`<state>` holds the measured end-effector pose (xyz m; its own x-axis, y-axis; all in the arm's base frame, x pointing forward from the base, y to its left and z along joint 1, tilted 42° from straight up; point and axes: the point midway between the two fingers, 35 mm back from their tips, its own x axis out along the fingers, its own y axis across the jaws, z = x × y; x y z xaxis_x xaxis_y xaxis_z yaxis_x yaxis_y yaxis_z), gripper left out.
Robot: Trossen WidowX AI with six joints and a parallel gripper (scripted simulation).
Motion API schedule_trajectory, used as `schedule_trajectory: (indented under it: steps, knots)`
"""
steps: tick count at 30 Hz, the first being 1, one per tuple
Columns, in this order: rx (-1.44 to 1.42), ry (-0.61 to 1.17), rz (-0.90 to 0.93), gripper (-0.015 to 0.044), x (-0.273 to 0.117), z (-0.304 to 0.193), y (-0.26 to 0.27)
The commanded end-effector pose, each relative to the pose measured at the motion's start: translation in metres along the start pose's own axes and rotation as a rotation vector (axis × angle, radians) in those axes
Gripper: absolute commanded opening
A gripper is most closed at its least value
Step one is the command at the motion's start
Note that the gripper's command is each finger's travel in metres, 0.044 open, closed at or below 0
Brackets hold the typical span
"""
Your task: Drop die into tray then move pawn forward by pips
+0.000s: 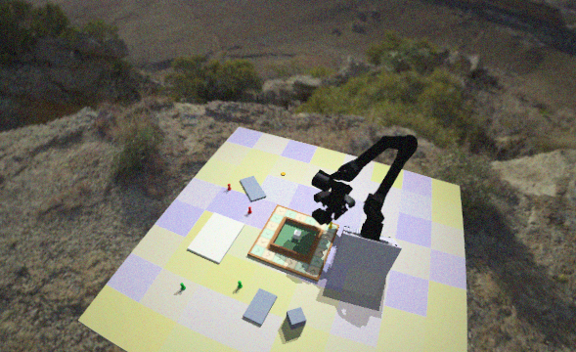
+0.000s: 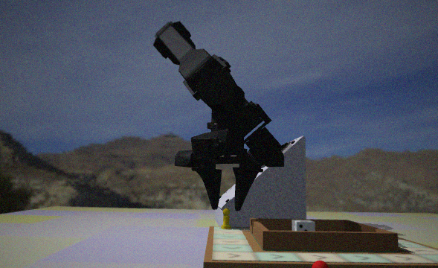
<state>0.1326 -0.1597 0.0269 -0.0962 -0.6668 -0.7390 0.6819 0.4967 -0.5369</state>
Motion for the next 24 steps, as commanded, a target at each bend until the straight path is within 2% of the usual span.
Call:
schedule_trajectory:
  steps: [1,13,18,24]
  knots:
    - [-0.007,0.008,0.0,0.02,0.007,-0.002,0.0]
    - [-0.008,0.006,-0.003,0.02,0.023,-0.003,-0.001]
    - [-0.008,0.006,-0.003,0.0069,0.023,-0.003,-0.001]
    - [-0.008,0.006,-0.003,0.0029,0.023,-0.003,-0.001]
